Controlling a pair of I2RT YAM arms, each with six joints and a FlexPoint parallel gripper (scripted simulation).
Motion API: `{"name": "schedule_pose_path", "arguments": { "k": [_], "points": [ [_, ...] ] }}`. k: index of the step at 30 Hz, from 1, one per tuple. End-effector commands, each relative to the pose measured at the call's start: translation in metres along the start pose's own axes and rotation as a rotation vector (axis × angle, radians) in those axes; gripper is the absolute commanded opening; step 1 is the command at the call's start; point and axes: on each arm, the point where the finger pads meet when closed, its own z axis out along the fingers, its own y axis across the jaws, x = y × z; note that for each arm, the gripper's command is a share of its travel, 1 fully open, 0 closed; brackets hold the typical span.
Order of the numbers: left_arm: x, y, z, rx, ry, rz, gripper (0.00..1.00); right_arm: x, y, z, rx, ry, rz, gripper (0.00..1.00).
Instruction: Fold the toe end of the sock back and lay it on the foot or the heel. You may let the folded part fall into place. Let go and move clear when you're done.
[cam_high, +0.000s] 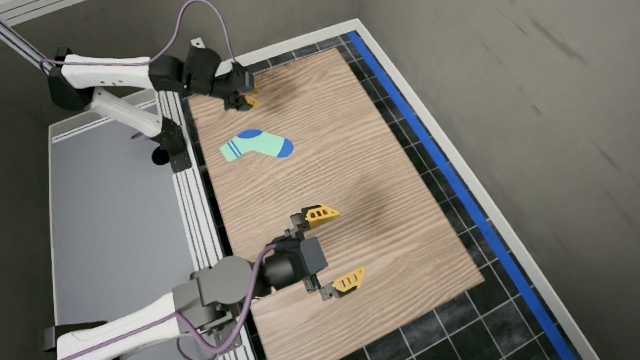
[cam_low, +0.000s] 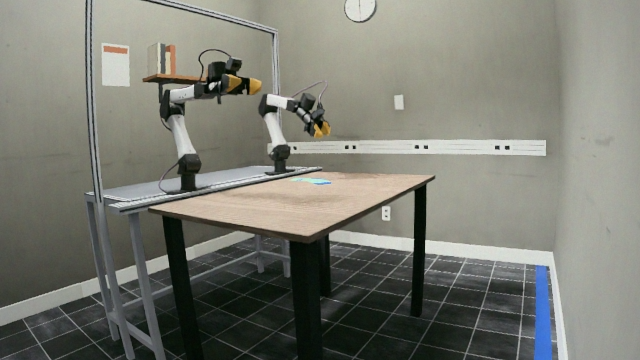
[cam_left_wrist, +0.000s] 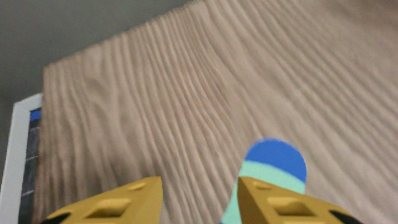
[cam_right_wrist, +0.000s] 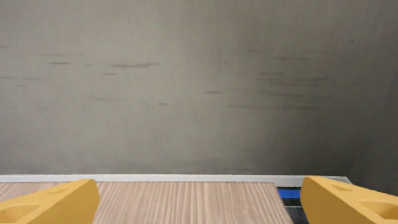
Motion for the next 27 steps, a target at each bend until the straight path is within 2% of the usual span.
{"name": "schedule_pose_path", "arguments": {
  "k": [1,5,6,9,13,15,20,22,24,27],
  "points": [
    [-0.049,0.021,-0.011,-0.039,-0.16,-0.083,0.39,-0.006,-0.001,-0.002,0.004,-0.014,-0.001,1.0],
    [-0.058,0.03,-0.013,-0.055,-0.194,-0.108,0.39,-0.006,-0.001,-0.002,0.004,-0.014,-0.001,1.0],
    [-0.061,0.032,-0.02,-0.063,-0.218,-0.112,0.39,-0.007,-0.001,-0.002,0.004,-0.017,-0.001,1.0],
    [-0.085,0.049,-0.036,-0.094,-0.31,-0.151,0.39,-0.006,-0.001,-0.002,0.004,-0.014,-0.001,1.0],
    [-0.1,0.067,-0.041,-0.125,-0.37,-0.196,0.39,-0.006,-0.001,-0.002,0.004,-0.014,-0.001,1.0],
    [-0.114,0.077,-0.06,-0.145,-0.44,-0.216,0.39,-0.006,-0.001,-0.002,0.004,-0.014,-0.001,1.0],
    [-0.131,0.098,-0.07,-0.18,-0.517,-0.26,0.39,-0.006,-0.001,-0.002,0.004,-0.014,-0.001,1.0],
    [-0.131,0.098,-0.07,-0.18,-0.517,-0.26,0.39,-0.006,-0.001,-0.002,0.004,-0.014,-0.001,1.0],
    [-0.141,0.104,-0.09,-0.198,-0.578,-0.267,0.39,-0.006,-0.001,-0.002,0.004,-0.014,-0.001,1.0],
    [-0.153,0.116,-0.104,-0.219,-0.641,-0.289,0.39,-0.006,-0.001,-0.002,0.004,-0.014,-0.001,1.0]
  ]
}}
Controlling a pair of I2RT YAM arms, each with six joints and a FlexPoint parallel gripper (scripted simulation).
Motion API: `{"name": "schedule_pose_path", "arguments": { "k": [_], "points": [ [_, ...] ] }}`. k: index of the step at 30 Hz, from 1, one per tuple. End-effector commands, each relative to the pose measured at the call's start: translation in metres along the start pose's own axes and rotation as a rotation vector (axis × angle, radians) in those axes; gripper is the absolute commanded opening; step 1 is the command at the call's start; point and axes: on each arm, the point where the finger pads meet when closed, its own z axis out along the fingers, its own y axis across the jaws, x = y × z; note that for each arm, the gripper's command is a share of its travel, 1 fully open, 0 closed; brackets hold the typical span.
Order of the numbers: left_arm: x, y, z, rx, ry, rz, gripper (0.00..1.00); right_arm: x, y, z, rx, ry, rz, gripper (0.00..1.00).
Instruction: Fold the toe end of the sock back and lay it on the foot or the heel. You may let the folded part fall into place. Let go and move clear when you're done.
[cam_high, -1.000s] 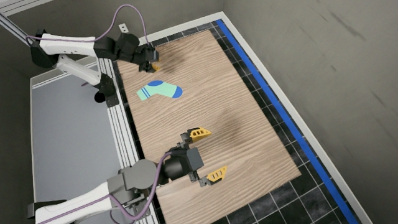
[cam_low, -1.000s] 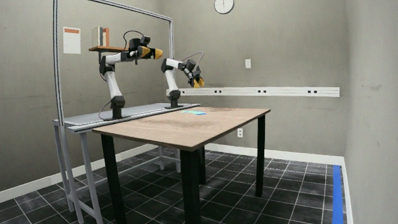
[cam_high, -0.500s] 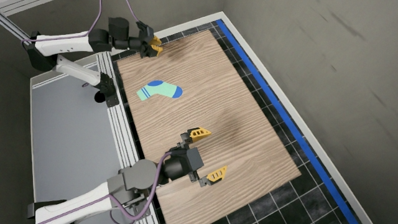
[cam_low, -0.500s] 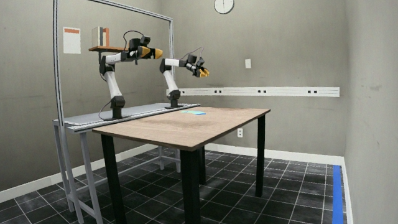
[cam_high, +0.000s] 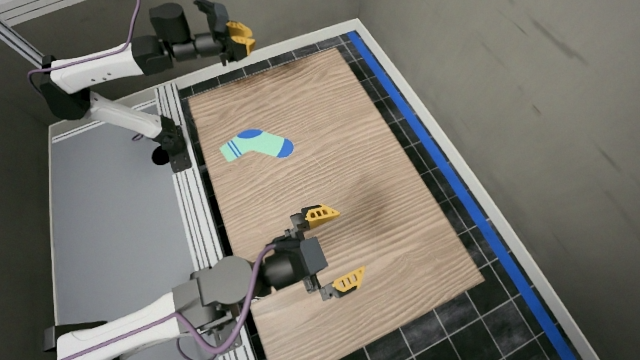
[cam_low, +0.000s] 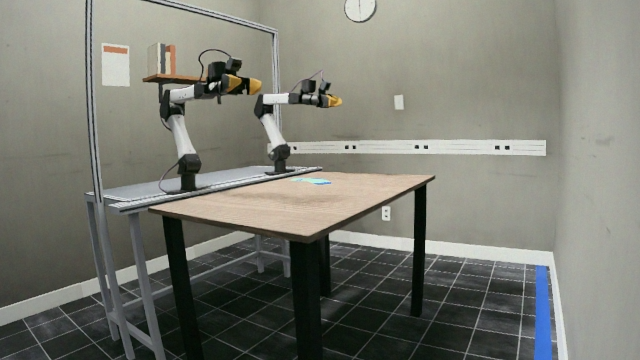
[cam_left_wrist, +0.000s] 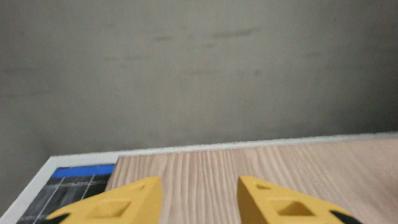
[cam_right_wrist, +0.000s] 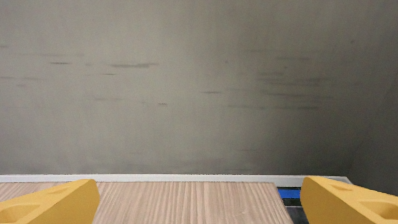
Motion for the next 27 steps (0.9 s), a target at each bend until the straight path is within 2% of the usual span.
{"name": "schedule_pose_path", "arguments": {
  "k": [1,6,8,9,12,13,27],
  "points": [
    [-0.057,0.013,-0.012,-0.021,-0.167,-0.046,0.39,-0.006,-0.001,-0.002,0.004,-0.014,-0.001,1.0],
    [-0.063,0.023,-0.01,-0.042,-0.185,-0.061,0.39,-0.006,-0.001,-0.002,0.004,-0.014,-0.001,1.0],
    [-0.052,0.021,-0.011,-0.037,-0.157,-0.056,0.39,-0.006,-0.001,-0.002,0.004,-0.014,-0.001,1.0],
    [-0.07,0.021,-0.021,-0.041,-0.201,-0.052,0.39,-0.006,-0.001,-0.002,0.004,-0.014,-0.001,1.0],
    [-0.073,0.023,-0.022,-0.053,-0.214,-0.052,0.39,-0.006,-0.001,-0.002,0.004,-0.014,-0.001,1.0],
    [-0.052,0.018,-0.006,-0.032,-0.136,-0.067,0.34,-0.007,-0.001,-0.002,0.004,-0.017,-0.001,1.0],
    [0.017,-0.022,0.051,0.014,0.257,-0.365,0.34,-0.006,-0.001,-0.002,0.004,-0.014,-0.001,1.0]
  ]
}}
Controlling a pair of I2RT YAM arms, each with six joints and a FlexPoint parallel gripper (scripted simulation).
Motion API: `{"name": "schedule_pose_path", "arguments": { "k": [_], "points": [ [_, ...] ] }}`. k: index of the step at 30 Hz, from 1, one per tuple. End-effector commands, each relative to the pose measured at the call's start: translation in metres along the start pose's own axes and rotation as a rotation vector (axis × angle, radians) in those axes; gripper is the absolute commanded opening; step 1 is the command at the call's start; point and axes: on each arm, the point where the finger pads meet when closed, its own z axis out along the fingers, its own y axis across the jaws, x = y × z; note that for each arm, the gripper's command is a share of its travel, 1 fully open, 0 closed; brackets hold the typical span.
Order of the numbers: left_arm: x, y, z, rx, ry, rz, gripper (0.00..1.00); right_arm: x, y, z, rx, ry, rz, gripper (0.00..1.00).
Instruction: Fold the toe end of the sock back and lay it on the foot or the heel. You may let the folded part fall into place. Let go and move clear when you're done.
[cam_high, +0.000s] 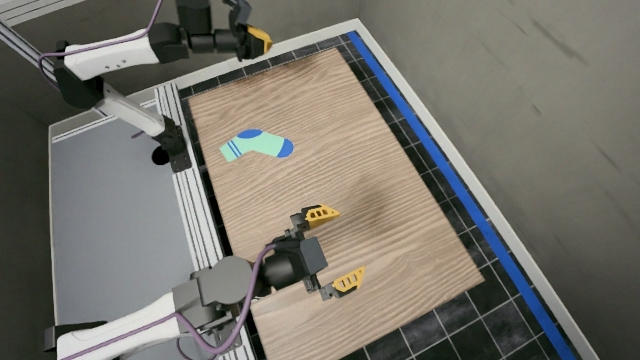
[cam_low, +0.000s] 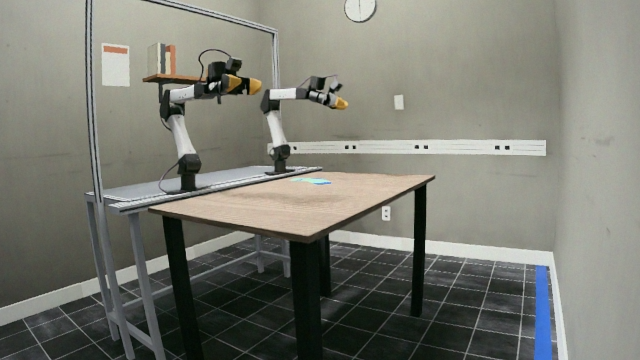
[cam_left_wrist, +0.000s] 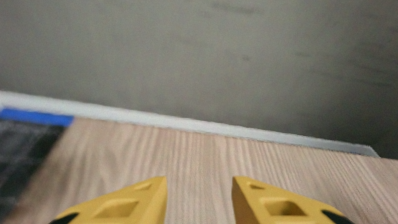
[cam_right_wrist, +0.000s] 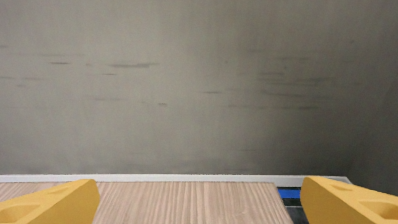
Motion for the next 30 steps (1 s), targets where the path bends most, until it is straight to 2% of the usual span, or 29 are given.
{"name": "schedule_pose_path", "arguments": {
  "k": [1,3,9,17,19,30],
  "points": [
    [0.005,-0.007,0.005,-0.007,0.083,-0.096,0.34,-0.006,-0.001,-0.002,0.004,-0.014,-0.001,1.0],
    [0.008,-0.005,0.009,-0.017,0.104,-0.113,0.34,-0.007,-0.001,-0.002,0.004,-0.017,-0.001,1.0],
    [0.045,-0.022,0.034,-0.034,0.282,-0.217,0.34,-0.006,-0.001,-0.002,0.004,-0.014,-0.001,1.0],
    [0.096,-0.038,0.057,-0.124,0.502,-0.341,0.34,-0.006,-0.001,-0.002,0.004,-0.014,-0.001,1.0],
    [0.096,-0.038,0.057,-0.124,0.502,-0.341,0.34,-0.006,-0.001,-0.002,0.004,-0.014,-0.001,1.0],
    [0.173,-0.059,0.071,-0.322,0.787,-0.473,0.34,-0.006,-0.001,-0.002,0.004,-0.014,-0.001,1.0]
  ]
}}
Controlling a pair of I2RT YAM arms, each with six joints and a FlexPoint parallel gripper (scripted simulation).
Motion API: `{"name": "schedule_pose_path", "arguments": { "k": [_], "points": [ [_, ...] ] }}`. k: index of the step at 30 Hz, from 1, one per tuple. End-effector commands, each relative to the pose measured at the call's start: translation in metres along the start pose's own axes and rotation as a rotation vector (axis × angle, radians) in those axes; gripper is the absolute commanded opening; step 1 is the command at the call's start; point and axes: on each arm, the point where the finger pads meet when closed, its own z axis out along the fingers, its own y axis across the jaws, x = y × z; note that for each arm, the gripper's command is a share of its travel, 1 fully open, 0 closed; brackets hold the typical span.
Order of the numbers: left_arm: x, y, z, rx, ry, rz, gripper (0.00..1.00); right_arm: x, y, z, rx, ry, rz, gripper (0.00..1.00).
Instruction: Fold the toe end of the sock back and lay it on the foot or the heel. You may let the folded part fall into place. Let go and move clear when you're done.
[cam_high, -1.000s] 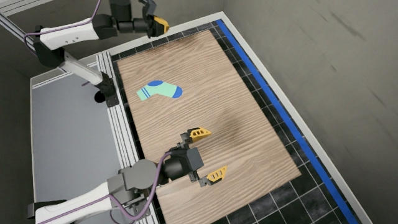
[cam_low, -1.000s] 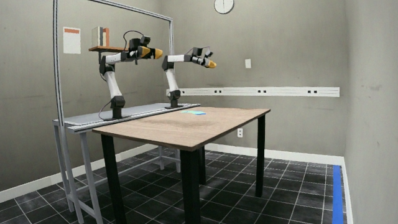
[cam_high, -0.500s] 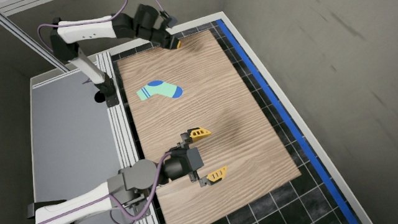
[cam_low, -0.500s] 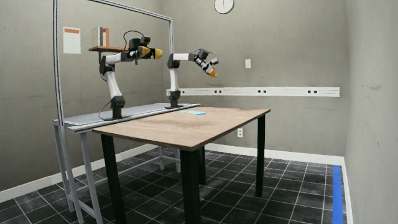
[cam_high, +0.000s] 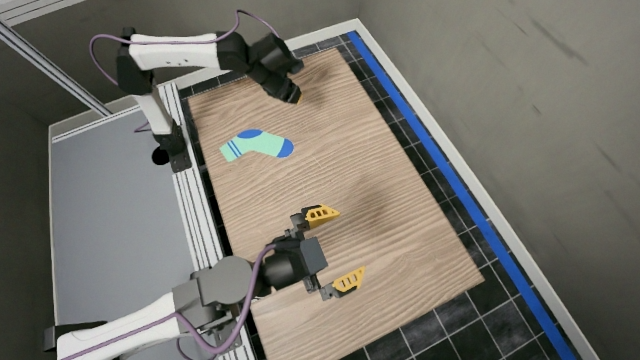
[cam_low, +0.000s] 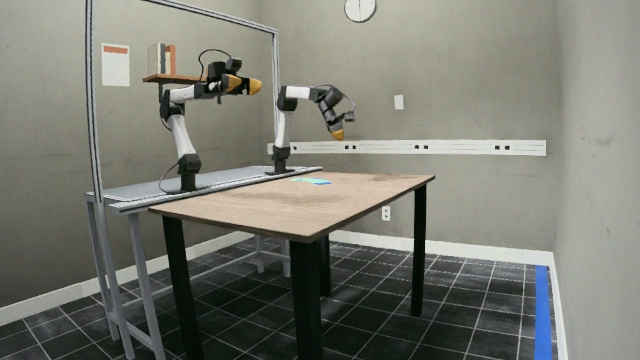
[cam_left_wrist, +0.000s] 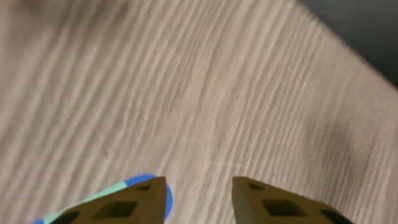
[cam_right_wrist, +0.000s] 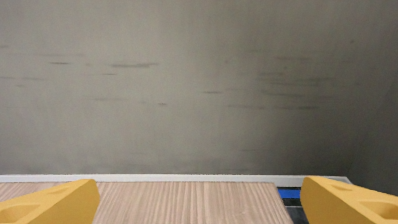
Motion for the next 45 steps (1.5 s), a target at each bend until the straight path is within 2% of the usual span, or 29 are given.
{"name": "schedule_pose_path", "arguments": {
  "k": [1,4,6,17,19,23,25,26,27,29,32,33,35,37,38,40,41,42,45],
  "points": [
    [0.023,0.001,0.011,-0.102,0.109,-0.1,0.34,-0.006,-0.001,-0.002,0.004,-0.014,-0.001,1.0],
    [0.041,0.003,0.024,-0.173,0.174,-0.147,0.34,-0.006,-0.001,-0.002,0.004,-0.014,-0.001,1.0],
    [0.041,0.003,0.024,-0.173,0.174,-0.147,0.34,-0.006,-0.001,-0.002,0.004,-0.014,-0.001,1.0],
    [0.111,0.017,0.061,-0.505,0.339,-0.306,0.34,-0.006,-0.001,-0.002,0.004,-0.014,-0.001,1.0],
    [0.112,0.018,0.063,-0.539,0.328,-0.32,0.34,-0.006,-0.001,-0.002,0.004,-0.014,-0.001,1.0],
    [0.116,0.016,0.067,-0.539,0.338,-0.315,0.34,-0.006,-0.001,-0.002,0.004,-0.014,-0.001,1.0],
    [0.096,0.009,0.055,-0.466,0.308,-0.309,0.34,-0.006,-0.001,-0.002,0.004,-0.014,-0.001,1.0],
    [0.108,0.014,0.076,-0.497,0.344,-0.278,0.34,-0.006,-0.001,-0.002,0.004,-0.014,-0.001,1.0],
    [0.111,0.015,0.079,-0.499,0.35,-0.271,0.34,-0.006,-0.001,-0.002,0.004,-0.014,-0.001,1.0],
    [0.114,0.019,0.079,-0.513,0.357,-0.269,0.34,-0.006,-0.001,-0.002,0.004,-0.014,-0.001,1.0],
    [0.115,0.01,0.07,-0.488,0.349,-0.256,0.34,-0.006,-0.001,-0.002,0.004,-0.014,-0.001,1.0],
    [0.119,0.012,0.08,-0.462,0.336,-0.258,0.34,-0.006,-0.001,-0.002,0.004,-0.014,-0.001,1.0],
    [0.129,0.025,0.102,-0.505,0.35,-0.259,0.34,-0.006,-0.001,-0.002,0.004,-0.014,-0.001,1.0],
    [0.131,0.029,0.108,-0.511,0.344,-0.27,0.34,-0.006,-0.001,-0.002,0.004,-0.014,-0.001,1.0],
    [0.13,0.029,0.098,-0.518,0.356,-0.262,0.34,-0.006,-0.001,-0.002,0.004,-0.014,-0.001,1.0],
    [0.13,0.029,0.098,-0.518,0.356,-0.262,0.34,-0.006,-0.001,-0.002,0.004,-0.014,-0.001,1.0],
    [0.123,0.02,0.098,-0.458,0.315,-0.277,0.34,-0.007,-0.001,-0.002,0.004,-0.017,-0.001,1.0],
    [0.125,0.019,0.099,-0.453,0.31,-0.273,0.34,-0.006,-0.001,-0.002,0.004,-0.014,-0.001,1.0],
    [0.142,0.039,0.128,-0.513,0.337,-0.268,0.34,-0.006,-0.001,-0.002,0.004,-0.014,-0.001,1.0]
  ]
}}
